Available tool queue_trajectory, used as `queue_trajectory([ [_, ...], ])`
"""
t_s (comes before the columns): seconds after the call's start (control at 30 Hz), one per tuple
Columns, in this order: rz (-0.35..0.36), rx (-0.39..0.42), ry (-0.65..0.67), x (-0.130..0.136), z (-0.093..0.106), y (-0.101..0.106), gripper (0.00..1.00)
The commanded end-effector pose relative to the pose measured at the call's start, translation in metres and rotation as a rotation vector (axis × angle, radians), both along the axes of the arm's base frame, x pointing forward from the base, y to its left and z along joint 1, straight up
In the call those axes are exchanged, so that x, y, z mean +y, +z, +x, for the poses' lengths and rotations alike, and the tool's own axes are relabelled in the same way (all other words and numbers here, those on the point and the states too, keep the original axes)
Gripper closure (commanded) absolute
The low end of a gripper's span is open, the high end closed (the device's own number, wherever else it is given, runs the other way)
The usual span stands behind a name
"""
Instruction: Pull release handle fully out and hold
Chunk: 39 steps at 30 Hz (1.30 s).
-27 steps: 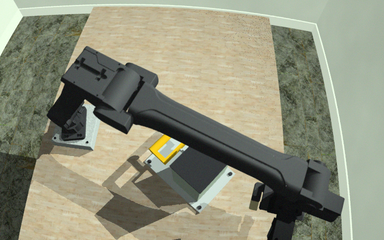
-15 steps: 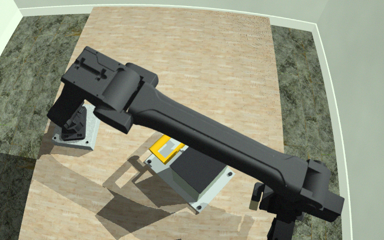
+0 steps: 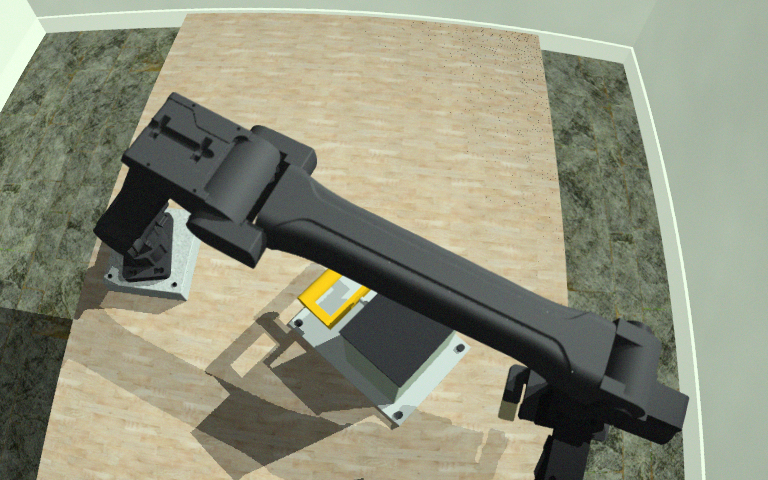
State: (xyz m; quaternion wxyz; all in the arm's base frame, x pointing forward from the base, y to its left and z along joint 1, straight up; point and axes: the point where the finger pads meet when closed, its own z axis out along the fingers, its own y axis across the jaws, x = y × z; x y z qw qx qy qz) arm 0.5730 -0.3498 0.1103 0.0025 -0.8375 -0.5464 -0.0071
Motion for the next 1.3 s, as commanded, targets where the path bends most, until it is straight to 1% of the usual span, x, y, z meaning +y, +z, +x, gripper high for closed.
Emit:
queue_trajectory([
  [0.0, -0.013, -0.023, 0.01, -0.001, 0.005, 0.008, 0.0],
  [0.2, -0.021, -0.037, 0.025, -0.001, 0.009, 0.009, 0.0],
  [0.33, -0.035, -0.06, 0.049, -0.001, 0.017, 0.01, 0.0],
  [0.53, -0.067, -0.113, 0.105, 0.0, 0.034, 0.013, 0.0],
  [0.7, -0.107, -0.176, 0.172, 0.002, 0.055, 0.018, 0.0],
  [0.77, -0.107, -0.176, 0.172, 0.002, 0.055, 0.018, 0.0],
  [1.03, -0.205, -0.311, 0.319, 0.008, 0.101, 0.033, 0.0],
  [1.27, -0.333, -0.459, 0.485, 0.02, 0.151, 0.058, 0.0],
])
